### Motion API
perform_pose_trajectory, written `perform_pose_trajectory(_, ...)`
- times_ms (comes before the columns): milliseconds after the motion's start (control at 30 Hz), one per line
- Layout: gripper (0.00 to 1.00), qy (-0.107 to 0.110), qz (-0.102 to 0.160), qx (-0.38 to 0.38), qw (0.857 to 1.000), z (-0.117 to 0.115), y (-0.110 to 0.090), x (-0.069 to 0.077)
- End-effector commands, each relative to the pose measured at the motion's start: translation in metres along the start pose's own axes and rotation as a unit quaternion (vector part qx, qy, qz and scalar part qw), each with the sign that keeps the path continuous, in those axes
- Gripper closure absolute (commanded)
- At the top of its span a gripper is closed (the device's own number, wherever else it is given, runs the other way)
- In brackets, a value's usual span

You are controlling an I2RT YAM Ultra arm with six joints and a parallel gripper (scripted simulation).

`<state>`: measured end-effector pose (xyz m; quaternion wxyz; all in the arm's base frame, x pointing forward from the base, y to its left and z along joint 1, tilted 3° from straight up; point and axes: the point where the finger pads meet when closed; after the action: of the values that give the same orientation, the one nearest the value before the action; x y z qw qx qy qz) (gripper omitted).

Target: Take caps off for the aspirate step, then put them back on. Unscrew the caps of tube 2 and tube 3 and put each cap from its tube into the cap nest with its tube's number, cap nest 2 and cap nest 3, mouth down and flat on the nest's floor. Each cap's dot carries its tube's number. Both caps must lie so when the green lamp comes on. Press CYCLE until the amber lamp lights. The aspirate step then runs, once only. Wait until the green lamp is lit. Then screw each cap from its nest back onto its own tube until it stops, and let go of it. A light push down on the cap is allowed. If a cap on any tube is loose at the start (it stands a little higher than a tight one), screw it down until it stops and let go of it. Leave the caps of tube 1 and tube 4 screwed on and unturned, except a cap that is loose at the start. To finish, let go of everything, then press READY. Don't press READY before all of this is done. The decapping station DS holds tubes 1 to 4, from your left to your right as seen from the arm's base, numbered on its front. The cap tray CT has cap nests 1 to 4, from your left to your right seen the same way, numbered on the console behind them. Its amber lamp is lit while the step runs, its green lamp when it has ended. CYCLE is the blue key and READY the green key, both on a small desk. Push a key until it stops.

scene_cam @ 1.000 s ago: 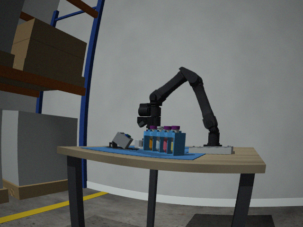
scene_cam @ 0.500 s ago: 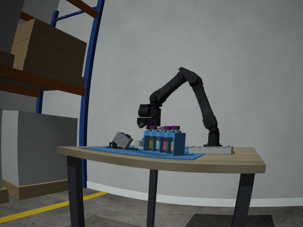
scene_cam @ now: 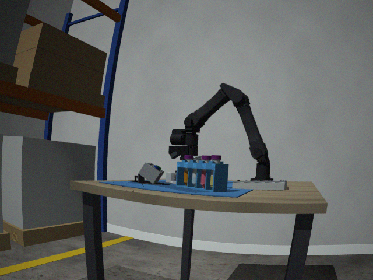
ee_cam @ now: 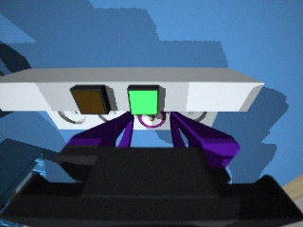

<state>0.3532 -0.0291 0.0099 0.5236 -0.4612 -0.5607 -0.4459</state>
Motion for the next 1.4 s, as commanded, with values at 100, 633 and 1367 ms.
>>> perform_pose_trajectory(100,0.53,-0.002,-0.01,-0.001,1.0,-0.0016,0.0036,0.003)
perform_pose_trajectory(633,0.53,-0.002,-0.01,-0.001,1.0,-0.001,0.0014,0.0029)
perform_pose_trajectory(1367,1.0,-0.002,-0.01,-0.001,1.0,-0.0007,0.0007,0.0032)
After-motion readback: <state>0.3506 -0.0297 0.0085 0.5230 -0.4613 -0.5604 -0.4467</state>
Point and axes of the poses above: the point where the finger pads meet when closed, its own x axis back along the fingers, its own z axis across the jaws, y = z × x, and after that the axes turned 11 degrees about x, right-handed
